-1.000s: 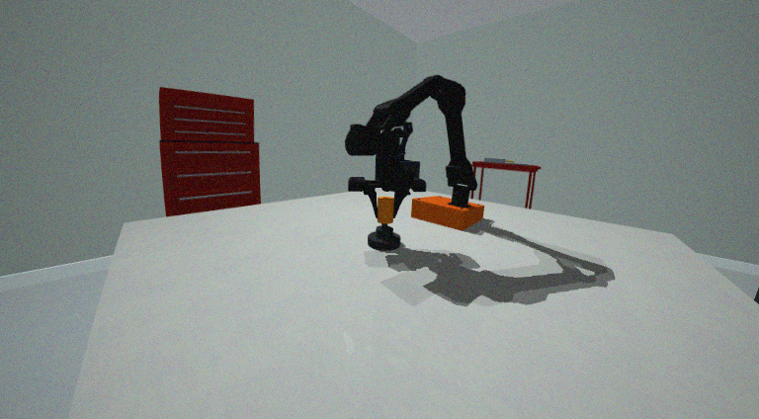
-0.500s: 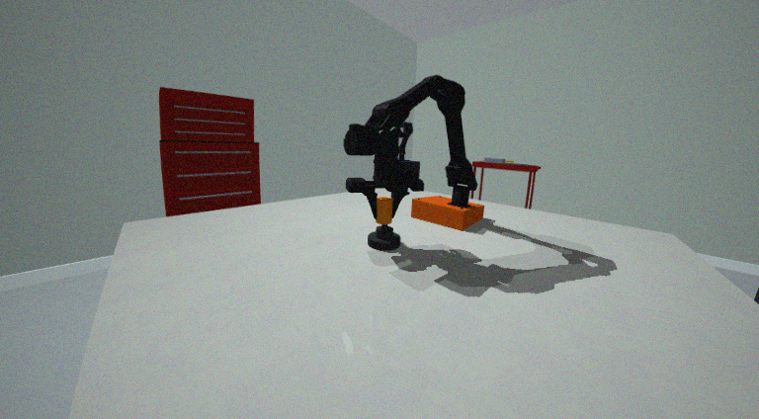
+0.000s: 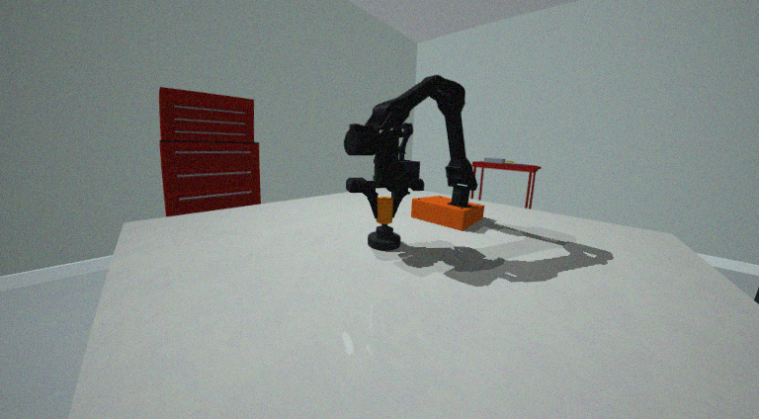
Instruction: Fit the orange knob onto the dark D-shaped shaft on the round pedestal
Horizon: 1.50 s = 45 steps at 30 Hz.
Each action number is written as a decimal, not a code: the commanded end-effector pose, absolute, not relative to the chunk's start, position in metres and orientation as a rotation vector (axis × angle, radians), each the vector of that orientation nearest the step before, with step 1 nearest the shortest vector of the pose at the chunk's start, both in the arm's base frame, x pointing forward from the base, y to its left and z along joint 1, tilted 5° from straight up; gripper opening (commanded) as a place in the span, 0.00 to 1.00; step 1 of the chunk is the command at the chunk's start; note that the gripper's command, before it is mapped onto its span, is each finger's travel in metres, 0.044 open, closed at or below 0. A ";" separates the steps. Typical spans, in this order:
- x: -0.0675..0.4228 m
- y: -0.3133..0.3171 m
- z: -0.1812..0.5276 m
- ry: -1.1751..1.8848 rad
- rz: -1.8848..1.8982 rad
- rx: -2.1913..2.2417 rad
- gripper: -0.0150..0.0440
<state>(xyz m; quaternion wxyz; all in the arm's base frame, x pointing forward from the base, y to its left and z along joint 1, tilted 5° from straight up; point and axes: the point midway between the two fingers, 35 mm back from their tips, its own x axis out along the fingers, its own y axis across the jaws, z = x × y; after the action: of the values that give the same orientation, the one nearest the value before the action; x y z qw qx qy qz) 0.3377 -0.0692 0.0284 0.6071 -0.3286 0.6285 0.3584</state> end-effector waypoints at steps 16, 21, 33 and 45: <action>0.335 -0.069 0.028 1.381 0.973 -0.910 0.25; 0.335 -0.069 0.027 1.381 0.973 -0.910 0.25; 0.338 -0.070 0.031 1.371 0.993 -0.930 0.25; 0.342 -0.070 0.028 1.295 1.133 -1.066 0.25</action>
<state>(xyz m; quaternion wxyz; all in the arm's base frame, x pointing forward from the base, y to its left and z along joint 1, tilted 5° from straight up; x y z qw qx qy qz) 0.3384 -0.0694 0.0284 0.5300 -0.4393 0.5475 0.4758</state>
